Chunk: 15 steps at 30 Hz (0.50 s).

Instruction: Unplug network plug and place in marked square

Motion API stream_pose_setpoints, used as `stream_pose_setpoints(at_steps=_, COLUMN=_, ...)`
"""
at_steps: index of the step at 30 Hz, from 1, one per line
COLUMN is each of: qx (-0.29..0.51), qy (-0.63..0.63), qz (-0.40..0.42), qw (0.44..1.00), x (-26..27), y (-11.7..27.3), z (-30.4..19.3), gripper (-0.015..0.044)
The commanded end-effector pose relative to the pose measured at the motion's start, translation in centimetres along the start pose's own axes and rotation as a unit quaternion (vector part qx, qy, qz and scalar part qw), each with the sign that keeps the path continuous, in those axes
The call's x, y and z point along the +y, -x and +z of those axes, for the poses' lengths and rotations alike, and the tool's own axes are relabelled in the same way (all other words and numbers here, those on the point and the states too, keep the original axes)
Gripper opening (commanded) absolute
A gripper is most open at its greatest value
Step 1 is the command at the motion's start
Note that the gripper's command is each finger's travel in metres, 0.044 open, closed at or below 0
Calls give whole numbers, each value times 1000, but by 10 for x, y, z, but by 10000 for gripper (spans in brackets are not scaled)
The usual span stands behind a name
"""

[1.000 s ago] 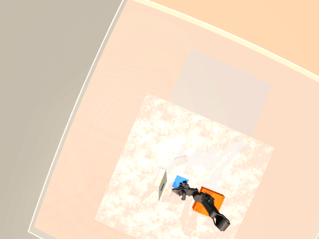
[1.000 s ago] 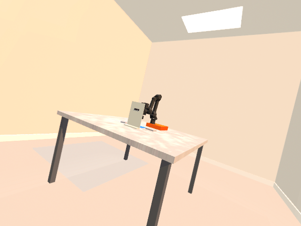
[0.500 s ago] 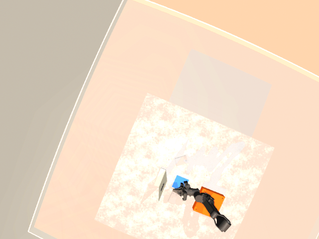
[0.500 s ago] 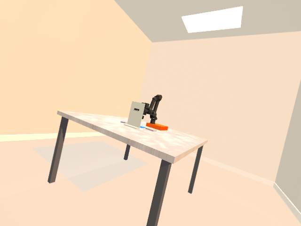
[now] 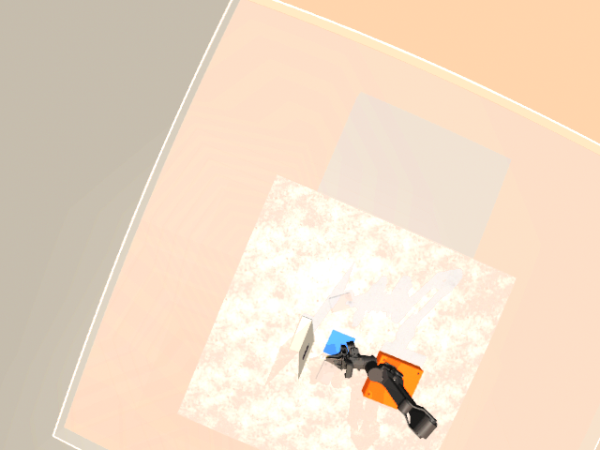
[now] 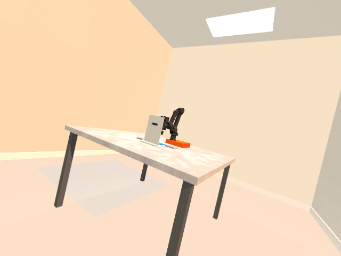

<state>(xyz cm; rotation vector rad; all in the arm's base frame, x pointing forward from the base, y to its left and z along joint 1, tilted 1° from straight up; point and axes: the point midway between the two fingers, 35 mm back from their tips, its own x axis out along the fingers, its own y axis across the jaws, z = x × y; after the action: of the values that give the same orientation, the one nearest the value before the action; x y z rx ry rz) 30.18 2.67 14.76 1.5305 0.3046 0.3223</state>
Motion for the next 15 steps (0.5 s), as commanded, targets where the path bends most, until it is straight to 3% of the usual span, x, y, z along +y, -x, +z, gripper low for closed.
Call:
stream_pose_setpoints(at_steps=1, qx=0, qy=3, qz=4, qw=1000, x=8, y=-1, z=0, gripper=0)
stream_pose_setpoints(at_steps=15, qx=0, qy=2, qz=4, qw=1000, x=26, y=2, z=-2, gripper=0)
